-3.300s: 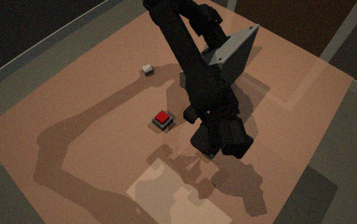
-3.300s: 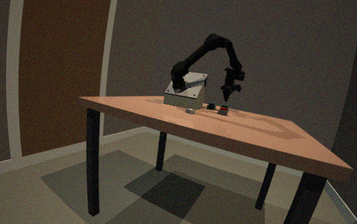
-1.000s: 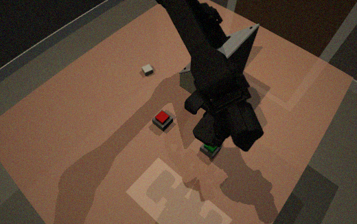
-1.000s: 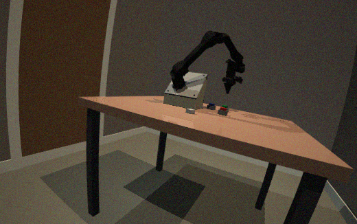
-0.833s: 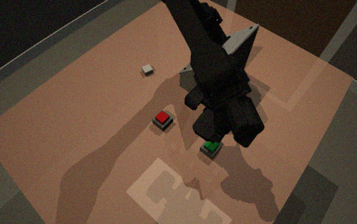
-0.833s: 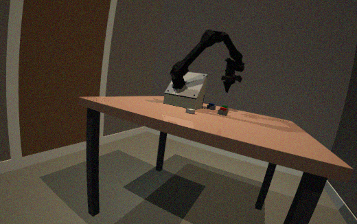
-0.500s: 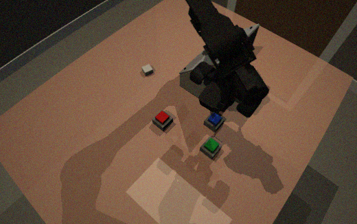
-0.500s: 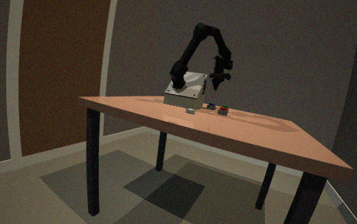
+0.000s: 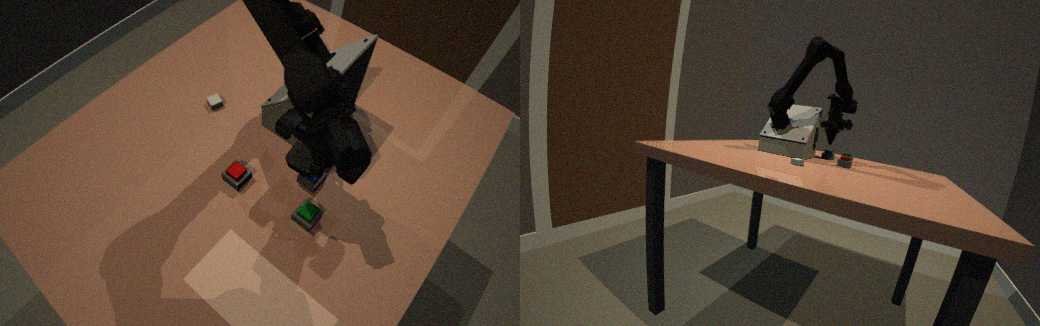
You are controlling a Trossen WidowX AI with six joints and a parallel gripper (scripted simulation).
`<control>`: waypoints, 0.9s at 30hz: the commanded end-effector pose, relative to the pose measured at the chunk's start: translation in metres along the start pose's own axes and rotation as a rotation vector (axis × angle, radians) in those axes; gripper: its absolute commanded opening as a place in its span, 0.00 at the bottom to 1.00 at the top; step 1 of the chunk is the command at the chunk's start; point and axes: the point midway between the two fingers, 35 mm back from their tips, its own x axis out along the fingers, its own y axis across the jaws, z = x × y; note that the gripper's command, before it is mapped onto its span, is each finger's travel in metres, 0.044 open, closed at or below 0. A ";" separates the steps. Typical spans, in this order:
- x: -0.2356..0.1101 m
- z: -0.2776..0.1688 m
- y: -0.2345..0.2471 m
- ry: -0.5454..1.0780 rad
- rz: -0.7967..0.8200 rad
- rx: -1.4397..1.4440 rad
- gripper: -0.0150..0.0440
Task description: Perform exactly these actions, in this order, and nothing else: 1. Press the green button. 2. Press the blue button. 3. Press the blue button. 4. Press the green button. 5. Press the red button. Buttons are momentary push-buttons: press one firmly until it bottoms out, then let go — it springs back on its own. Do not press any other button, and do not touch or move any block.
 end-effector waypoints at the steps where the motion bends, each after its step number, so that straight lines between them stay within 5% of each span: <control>1: 0.008 -0.001 -0.001 0.002 -0.008 -0.007 0.29; 27: 0.037 -0.002 -0.002 0.002 -0.010 -0.007 0.29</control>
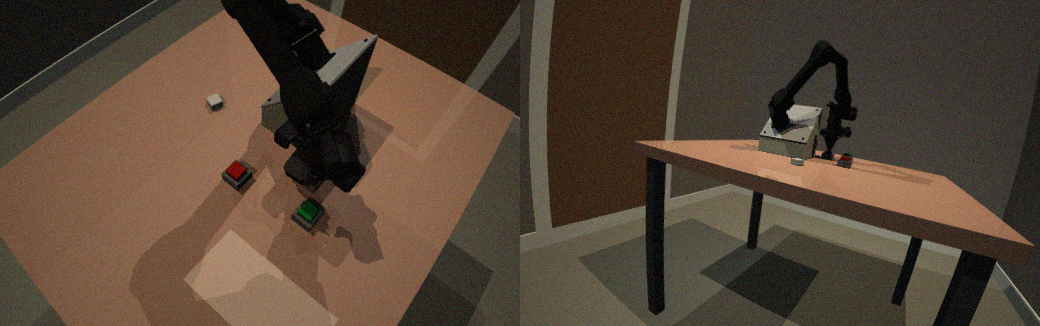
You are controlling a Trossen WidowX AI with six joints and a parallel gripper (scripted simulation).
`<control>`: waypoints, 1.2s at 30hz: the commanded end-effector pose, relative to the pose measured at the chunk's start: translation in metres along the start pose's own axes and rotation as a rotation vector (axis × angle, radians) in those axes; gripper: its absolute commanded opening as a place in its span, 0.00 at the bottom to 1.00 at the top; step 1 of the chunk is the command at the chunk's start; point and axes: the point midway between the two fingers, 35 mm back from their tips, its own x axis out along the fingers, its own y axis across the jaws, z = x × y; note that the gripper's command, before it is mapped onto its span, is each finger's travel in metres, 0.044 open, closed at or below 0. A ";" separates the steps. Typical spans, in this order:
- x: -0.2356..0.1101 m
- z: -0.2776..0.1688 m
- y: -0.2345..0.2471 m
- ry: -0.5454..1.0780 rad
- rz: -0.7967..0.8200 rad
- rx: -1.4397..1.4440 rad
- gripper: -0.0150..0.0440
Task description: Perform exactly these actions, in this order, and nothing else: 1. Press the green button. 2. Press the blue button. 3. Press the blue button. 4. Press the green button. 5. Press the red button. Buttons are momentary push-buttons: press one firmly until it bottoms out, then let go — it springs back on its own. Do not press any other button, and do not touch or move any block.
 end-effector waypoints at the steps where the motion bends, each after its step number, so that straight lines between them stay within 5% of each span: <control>1: 0.003 -0.003 -0.001 0.005 -0.010 -0.011 0.29; 14: 0.003 -0.003 -0.001 0.005 -0.010 -0.011 0.29; 19: -0.031 -0.002 -0.001 0.005 -0.008 -0.011 0.29; 36: -0.012 -0.002 -0.001 0.005 -0.009 -0.011 0.29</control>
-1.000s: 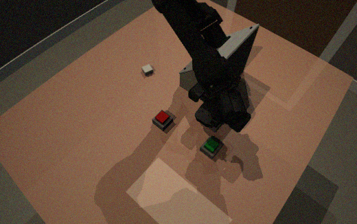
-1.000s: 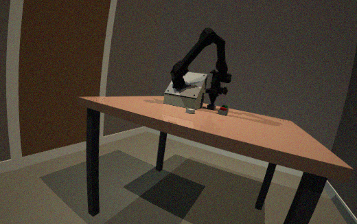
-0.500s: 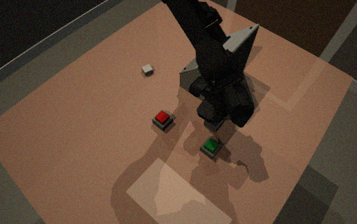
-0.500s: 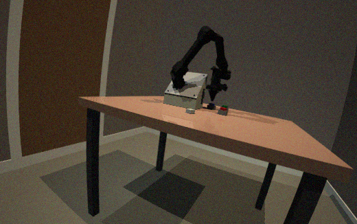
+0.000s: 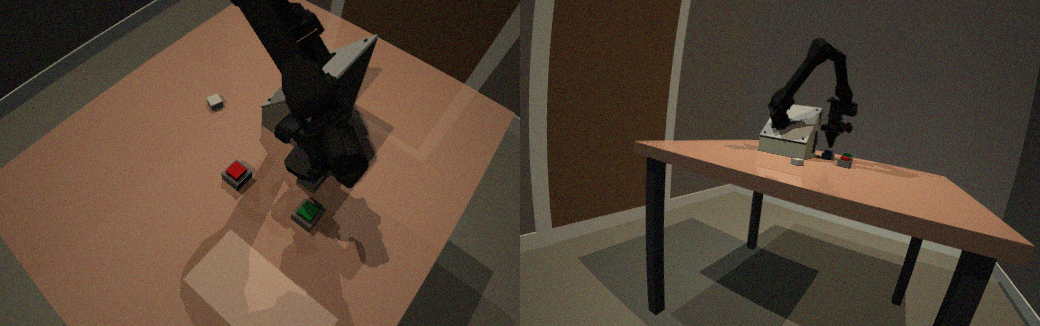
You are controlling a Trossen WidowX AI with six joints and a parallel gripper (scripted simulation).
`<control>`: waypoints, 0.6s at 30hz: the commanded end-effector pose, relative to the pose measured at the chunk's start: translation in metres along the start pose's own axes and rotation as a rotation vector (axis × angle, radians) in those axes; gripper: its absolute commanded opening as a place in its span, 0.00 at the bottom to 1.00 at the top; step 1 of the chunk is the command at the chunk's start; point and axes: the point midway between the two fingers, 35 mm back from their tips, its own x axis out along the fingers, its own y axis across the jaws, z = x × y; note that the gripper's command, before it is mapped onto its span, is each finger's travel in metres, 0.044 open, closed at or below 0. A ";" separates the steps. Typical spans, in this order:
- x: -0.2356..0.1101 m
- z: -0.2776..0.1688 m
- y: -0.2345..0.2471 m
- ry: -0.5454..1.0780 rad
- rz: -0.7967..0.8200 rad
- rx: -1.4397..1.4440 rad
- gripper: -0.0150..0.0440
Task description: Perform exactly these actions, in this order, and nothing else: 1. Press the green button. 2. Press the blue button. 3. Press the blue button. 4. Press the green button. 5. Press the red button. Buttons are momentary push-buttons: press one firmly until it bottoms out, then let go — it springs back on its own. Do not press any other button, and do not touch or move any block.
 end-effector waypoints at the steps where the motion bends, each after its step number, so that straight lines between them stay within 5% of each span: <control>1: 0.010 -0.003 -0.002 0.006 -0.013 -0.012 0.29; 18: 0.024 -0.004 -0.003 0.006 -0.014 -0.011 0.29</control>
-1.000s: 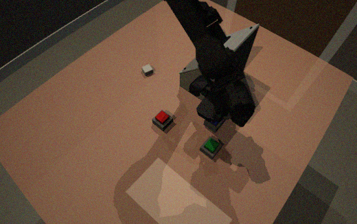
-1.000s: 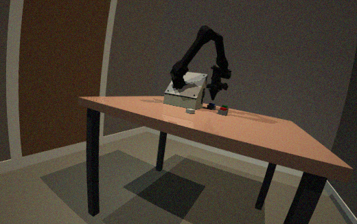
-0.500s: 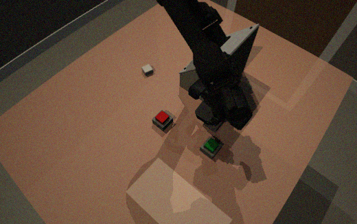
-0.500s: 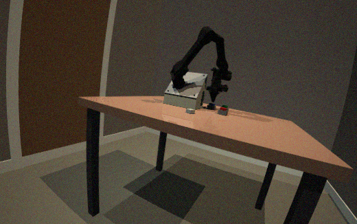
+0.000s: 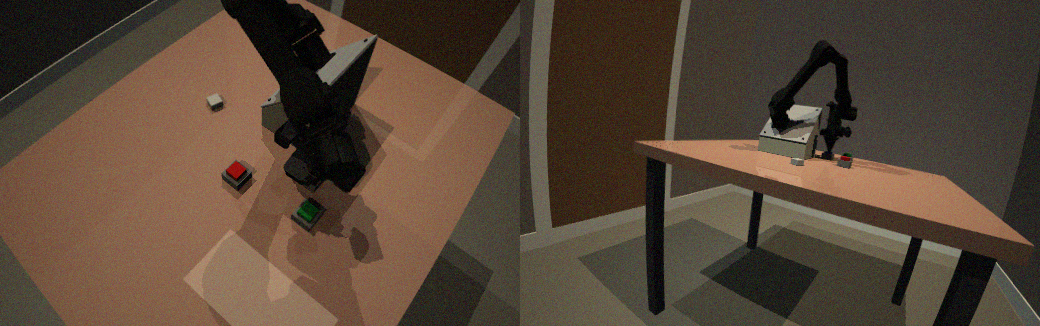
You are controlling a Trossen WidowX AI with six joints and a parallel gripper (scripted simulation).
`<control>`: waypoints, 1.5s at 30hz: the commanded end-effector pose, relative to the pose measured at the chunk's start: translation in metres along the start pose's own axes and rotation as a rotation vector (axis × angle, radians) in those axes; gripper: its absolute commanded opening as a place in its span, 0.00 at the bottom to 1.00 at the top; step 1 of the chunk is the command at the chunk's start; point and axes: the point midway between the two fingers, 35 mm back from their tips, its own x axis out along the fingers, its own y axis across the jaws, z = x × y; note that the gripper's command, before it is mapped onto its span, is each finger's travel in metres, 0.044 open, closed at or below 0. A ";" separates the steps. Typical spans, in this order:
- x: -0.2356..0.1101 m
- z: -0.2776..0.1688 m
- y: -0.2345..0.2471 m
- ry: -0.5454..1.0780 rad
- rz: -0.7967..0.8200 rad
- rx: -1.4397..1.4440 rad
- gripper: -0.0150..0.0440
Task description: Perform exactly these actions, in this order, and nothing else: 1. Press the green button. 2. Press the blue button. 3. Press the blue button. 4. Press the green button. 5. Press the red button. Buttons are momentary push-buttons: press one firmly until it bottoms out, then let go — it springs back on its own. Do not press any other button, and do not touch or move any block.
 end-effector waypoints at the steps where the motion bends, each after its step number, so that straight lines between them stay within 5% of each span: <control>1: 0.003 -0.003 -0.001 0.005 -0.010 -0.011 0.29; 14: 0.003 -0.003 -0.001 0.005 -0.010 -0.011 0.29; 23: -0.034 -0.002 0.000 0.005 -0.008 -0.011 0.29; 27: -0.090 -0.002 0.001 0.006 -0.006 -0.012 0.29; 33: -0.093 -0.001 0.001 0.006 -0.006 -0.012 0.29; 45: -0.093 0.078 0.047 0.002 -0.004 -0.008 0.29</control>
